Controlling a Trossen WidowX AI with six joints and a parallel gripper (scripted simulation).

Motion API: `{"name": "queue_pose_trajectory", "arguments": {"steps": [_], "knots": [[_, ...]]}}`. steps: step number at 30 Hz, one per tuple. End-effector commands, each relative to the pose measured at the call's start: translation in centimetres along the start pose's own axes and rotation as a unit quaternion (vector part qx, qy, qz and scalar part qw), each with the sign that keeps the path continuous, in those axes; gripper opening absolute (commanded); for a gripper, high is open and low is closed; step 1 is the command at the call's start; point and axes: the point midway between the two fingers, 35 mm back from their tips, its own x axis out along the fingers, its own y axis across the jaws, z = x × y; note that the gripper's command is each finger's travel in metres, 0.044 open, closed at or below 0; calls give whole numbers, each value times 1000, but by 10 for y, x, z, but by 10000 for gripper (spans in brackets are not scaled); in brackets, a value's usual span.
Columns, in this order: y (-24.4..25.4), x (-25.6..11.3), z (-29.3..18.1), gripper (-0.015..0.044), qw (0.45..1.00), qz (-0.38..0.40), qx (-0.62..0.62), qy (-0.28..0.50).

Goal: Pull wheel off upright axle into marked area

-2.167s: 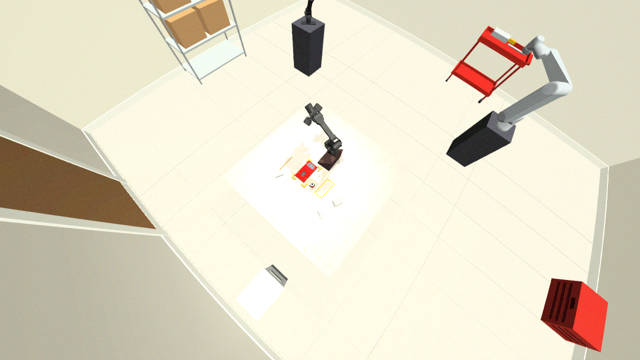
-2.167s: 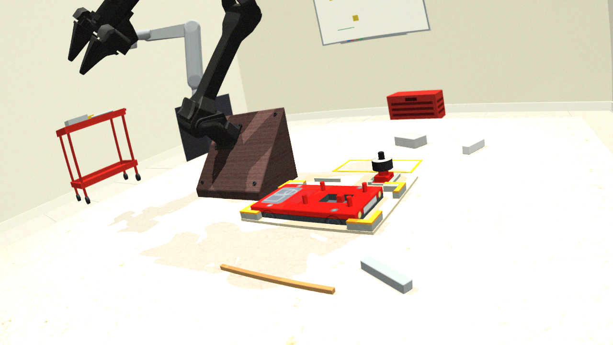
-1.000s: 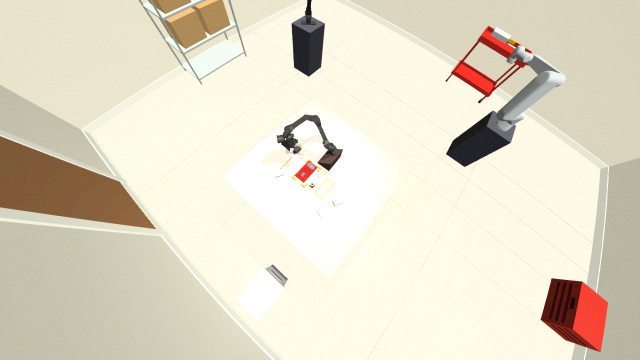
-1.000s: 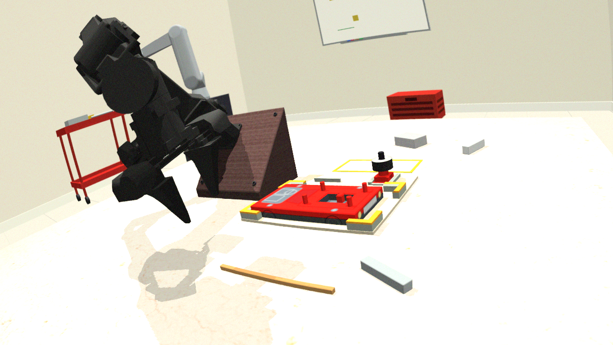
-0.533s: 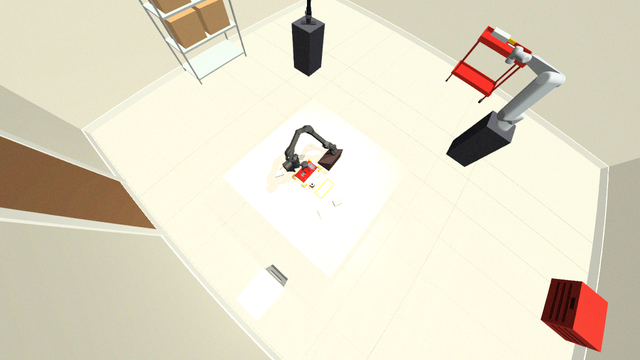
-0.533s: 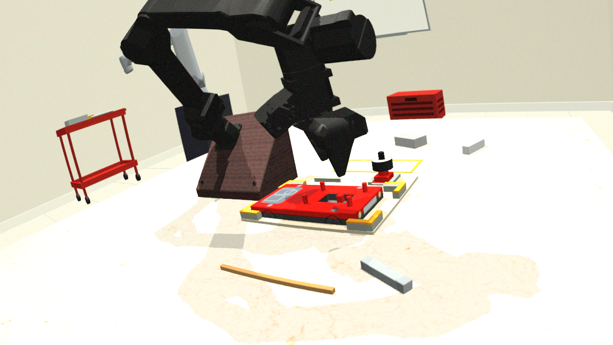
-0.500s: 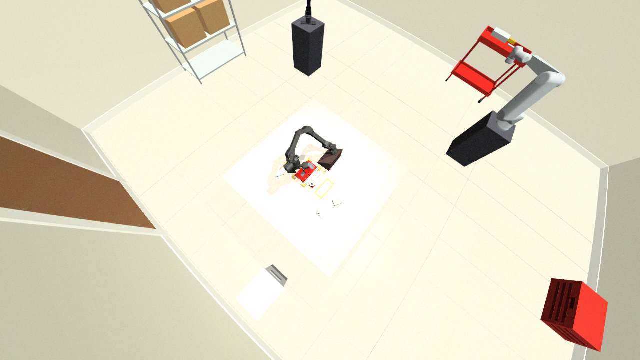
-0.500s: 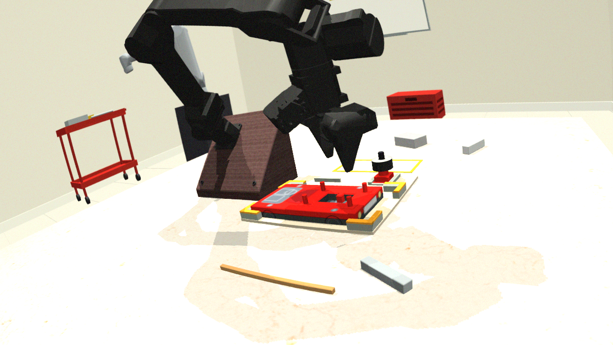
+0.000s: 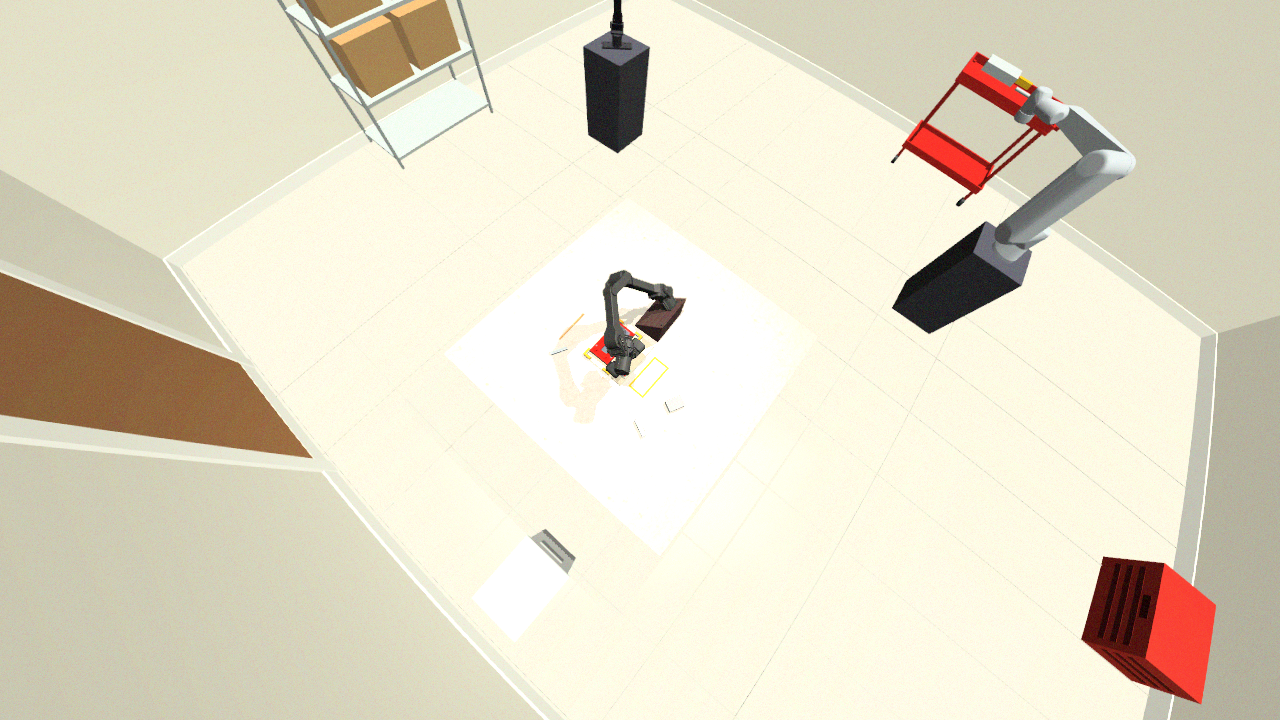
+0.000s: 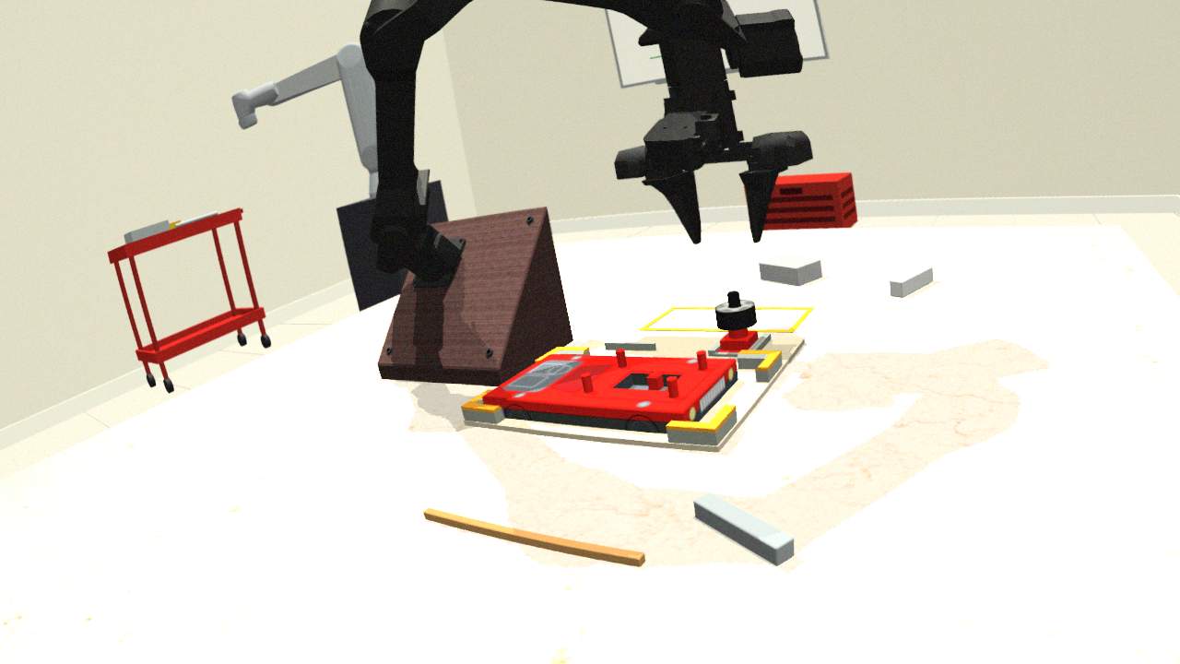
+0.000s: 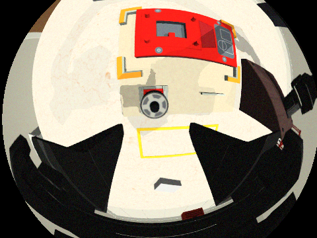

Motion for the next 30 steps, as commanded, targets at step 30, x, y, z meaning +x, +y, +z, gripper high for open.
{"name": "queue_pose_trajectory", "arguments": {"steps": [30], "knots": [[-1,72,4,148,1000,-1,-5,-8]]}}
